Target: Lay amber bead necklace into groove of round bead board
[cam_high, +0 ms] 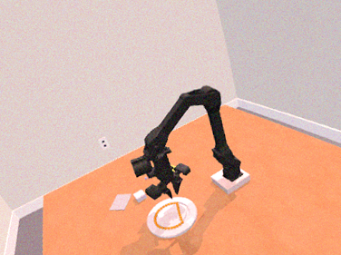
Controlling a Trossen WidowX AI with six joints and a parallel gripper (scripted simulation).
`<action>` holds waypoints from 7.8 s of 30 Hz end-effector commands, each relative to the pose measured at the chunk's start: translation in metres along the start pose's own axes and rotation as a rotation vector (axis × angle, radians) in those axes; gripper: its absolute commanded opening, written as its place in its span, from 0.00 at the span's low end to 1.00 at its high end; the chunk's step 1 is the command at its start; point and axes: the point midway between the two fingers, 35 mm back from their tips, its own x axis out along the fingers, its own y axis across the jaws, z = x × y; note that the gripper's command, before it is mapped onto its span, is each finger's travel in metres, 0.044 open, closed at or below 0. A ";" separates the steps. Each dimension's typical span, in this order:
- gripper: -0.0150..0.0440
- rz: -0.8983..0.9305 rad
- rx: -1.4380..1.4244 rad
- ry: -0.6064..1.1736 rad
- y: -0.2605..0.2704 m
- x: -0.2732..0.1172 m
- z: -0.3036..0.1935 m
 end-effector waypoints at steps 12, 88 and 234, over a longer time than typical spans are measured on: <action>0.46 0.001 0.010 0.000 0.000 0.016 0.001; 0.25 -0.001 0.018 0.001 -0.002 0.034 0.001; 0.25 0.012 -2.687 0.002 0.048 0.036 -0.083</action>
